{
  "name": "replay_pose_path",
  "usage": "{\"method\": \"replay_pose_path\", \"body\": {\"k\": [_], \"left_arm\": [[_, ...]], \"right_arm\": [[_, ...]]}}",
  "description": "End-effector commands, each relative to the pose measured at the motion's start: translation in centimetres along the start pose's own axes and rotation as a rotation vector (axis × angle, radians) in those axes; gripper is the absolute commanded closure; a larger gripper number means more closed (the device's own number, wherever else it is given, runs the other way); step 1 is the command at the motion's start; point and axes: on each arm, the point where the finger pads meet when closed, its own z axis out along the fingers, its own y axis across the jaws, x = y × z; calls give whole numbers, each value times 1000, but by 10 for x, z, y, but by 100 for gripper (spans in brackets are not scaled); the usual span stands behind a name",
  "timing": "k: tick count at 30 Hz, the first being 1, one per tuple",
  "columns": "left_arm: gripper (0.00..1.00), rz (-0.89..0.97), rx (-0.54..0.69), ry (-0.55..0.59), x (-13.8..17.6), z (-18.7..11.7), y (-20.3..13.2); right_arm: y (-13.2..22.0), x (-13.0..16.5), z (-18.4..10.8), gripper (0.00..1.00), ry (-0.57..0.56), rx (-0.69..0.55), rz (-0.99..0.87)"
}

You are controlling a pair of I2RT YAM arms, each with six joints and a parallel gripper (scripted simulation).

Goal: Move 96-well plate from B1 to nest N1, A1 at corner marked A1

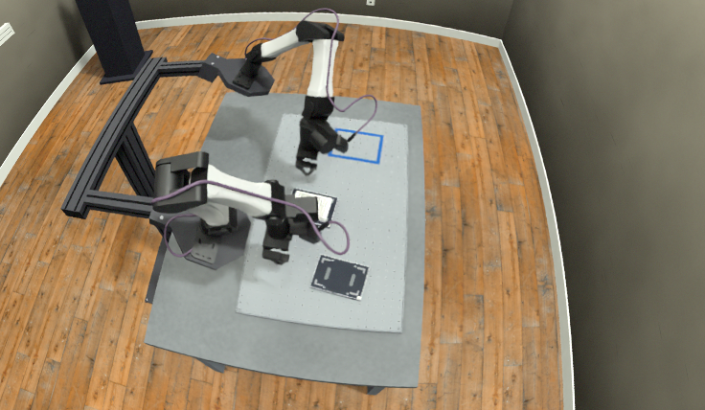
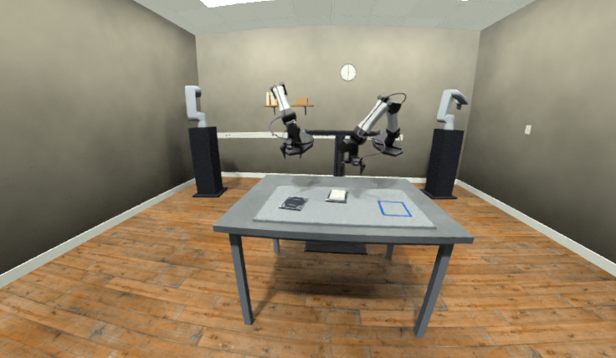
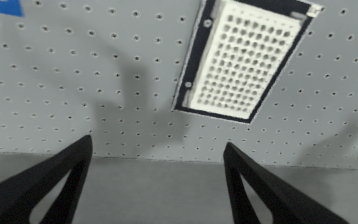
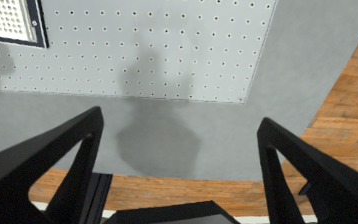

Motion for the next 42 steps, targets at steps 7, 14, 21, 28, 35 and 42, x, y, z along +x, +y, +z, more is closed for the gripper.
{"method": "replay_pose_path", "body": {"k": [7,14,21,28,35,42], "left_arm": [[0,-26,38,-29,-11,-18,33],[0,-24,36,-29,-6,-29,65],[0,-22,35,-29,-1,-40,98],[0,-9,20,-10,7,-48,124],[0,-8,19,-9,12,-60,156],[0,-7,19,-8,16,-68,179]], "right_arm": [[1,-2,0,0,-7,-8,-4],[1,-2,0,0,-7,-8,-4],[1,-2,0,0,-7,-8,-4],[1,-2,0,0,-7,-8,-4],[1,-2,0,0,-7,-8,-4],[1,-2,0,0,-7,-8,-4]]}}
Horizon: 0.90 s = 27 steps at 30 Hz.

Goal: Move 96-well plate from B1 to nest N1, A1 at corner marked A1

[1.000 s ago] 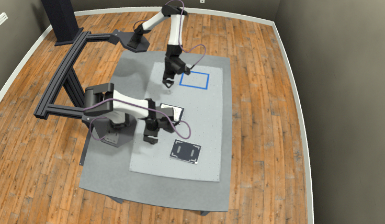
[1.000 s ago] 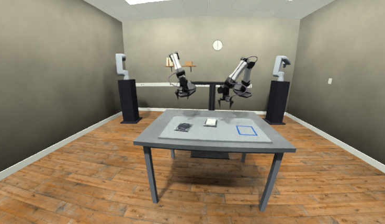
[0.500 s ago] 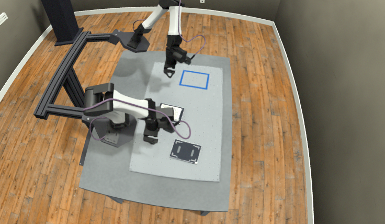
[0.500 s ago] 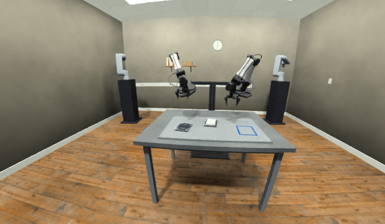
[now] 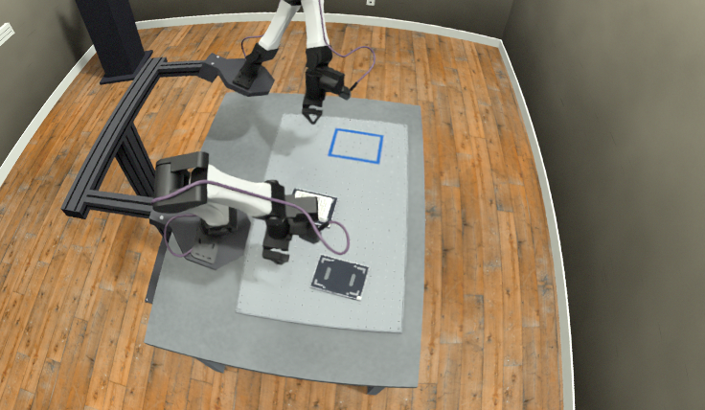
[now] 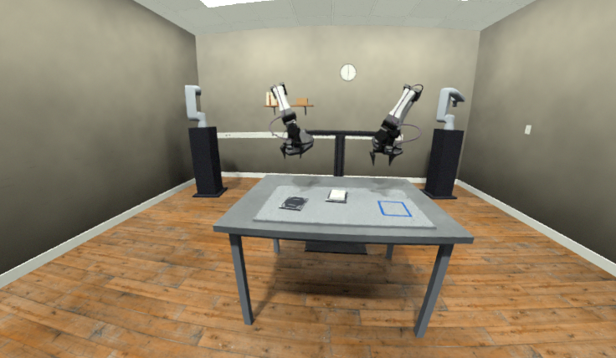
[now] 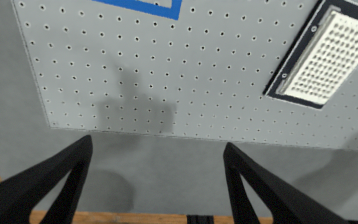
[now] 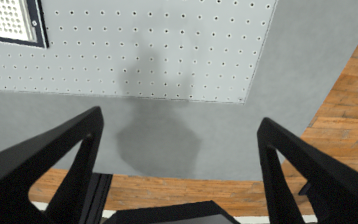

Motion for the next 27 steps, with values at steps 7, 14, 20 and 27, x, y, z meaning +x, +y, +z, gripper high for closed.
{"method": "replay_pose_path", "body": {"k": [7,14,20,27], "left_arm": [[0,29,3,23,9,-17,43],[0,30,3,23,12,-27,70],[0,33,1,31,10,-25,69],[0,33,-4,29,9,-25,70]], "right_arm": [[1,-2,0,0,-7,-8,-4],[1,-2,0,0,-7,-8,-4],[1,-2,0,0,-7,-8,-4],[1,-2,0,0,-7,-8,-4]]}}
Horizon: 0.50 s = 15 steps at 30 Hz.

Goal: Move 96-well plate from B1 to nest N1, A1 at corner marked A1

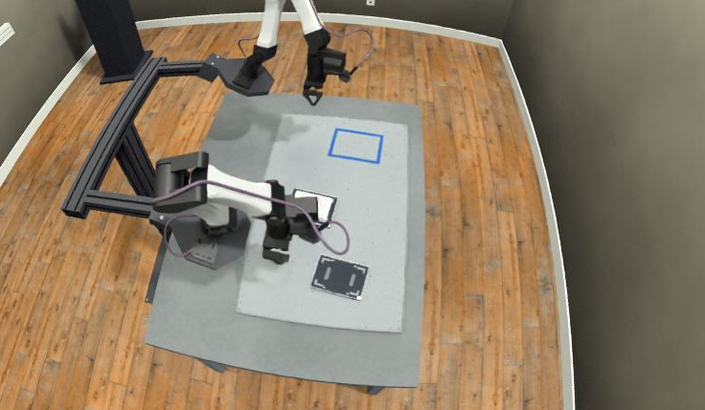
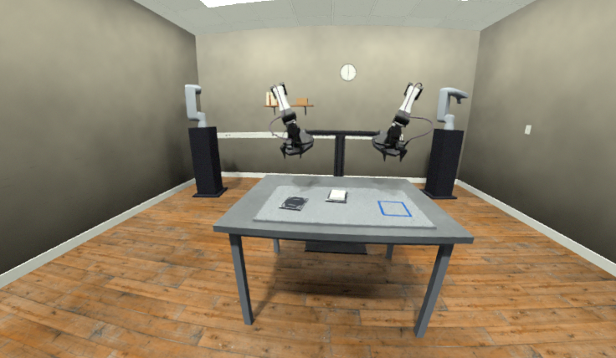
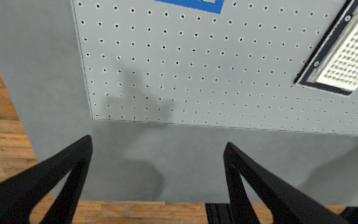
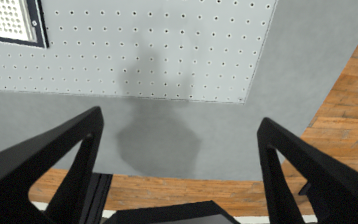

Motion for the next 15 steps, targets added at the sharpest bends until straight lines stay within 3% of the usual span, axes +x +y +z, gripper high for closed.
{"method": "replay_pose_path", "body": {"k": [1,8,15], "left_arm": [[0,2,1,-2,-1,-1,1],[0,2,1,-2,-1,-1,1],[0,2,1,-2,-1,-1,1]], "right_arm": [[1,-2,0,0,-7,-8,-4],[25,-9,10,0,-17,-8,141],[59,-14,24,0,-22,-13,142]]}}
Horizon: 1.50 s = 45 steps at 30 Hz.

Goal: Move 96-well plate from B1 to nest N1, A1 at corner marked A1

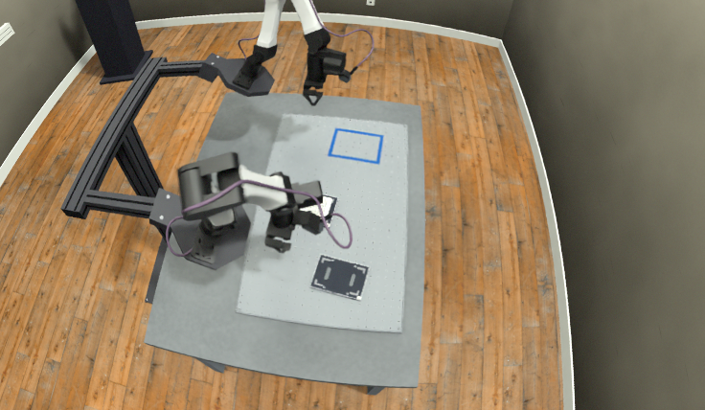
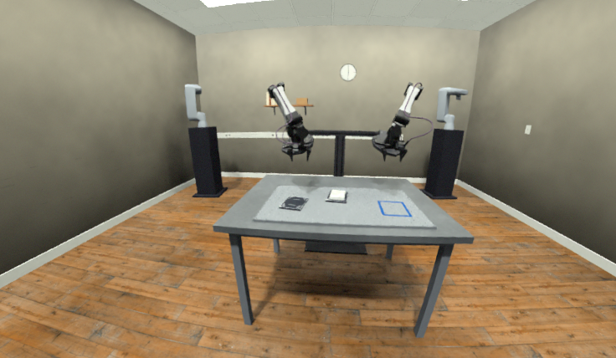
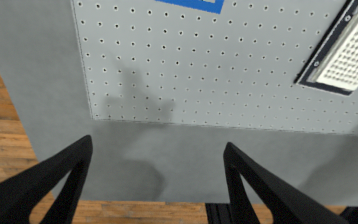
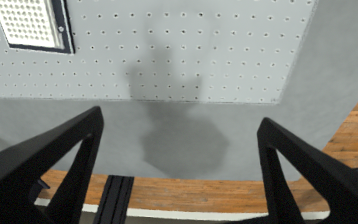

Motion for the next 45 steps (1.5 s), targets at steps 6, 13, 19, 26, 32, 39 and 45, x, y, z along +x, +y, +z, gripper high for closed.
{"method": "replay_pose_path", "body": {"k": [6,13,19,26,32,39,45], "left_arm": [[0,2,1,-2,-1,-1,1],[0,2,1,-2,-1,-1,1],[0,2,1,-2,-1,-1,1],[0,2,1,-2,-1,-1,1],[0,2,1,-2,-1,-1,1],[0,2,1,-2,-1,-1,1],[0,2,1,-2,-1,-1,1]], "right_arm": [[41,-15,21,0,-46,10,78],[64,-15,33,0,-44,9,76],[91,-15,47,0,-43,9,74],[114,-15,58,0,-43,8,73],[141,-16,72,0,-42,8,71],[169,-12,88,0,-27,26,57],[186,-12,97,0,-27,26,56]]}}
